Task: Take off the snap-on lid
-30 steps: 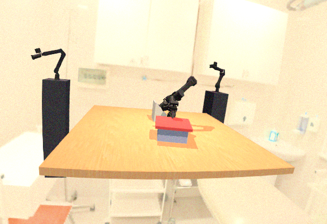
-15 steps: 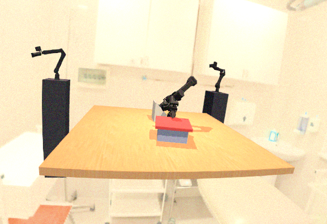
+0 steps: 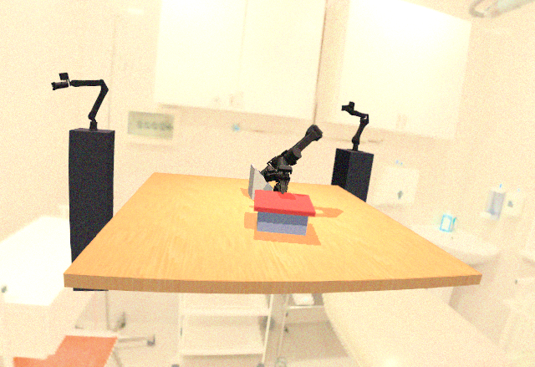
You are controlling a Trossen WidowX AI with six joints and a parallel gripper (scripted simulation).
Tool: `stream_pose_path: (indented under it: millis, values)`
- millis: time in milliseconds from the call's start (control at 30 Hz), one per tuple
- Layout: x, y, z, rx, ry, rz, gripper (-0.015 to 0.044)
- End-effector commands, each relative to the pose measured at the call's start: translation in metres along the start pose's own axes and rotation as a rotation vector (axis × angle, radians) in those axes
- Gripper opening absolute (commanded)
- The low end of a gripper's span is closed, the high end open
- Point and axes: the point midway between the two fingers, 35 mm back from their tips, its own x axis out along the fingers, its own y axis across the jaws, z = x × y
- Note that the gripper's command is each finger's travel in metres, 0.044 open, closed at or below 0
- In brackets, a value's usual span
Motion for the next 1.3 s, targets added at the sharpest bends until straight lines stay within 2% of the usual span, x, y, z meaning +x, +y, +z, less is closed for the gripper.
stream_pose_path:
  millis: [0,767,1267]
  values:
    - [0.001,0.0,0.0,0.0,0.0,0.0,0.0]
    - [0.002,0.001,0.0,0.0,0.0,0.0,0.0]
    - [-0.009,0.017,0.0,0.0,-0.001,0.0,0.0]
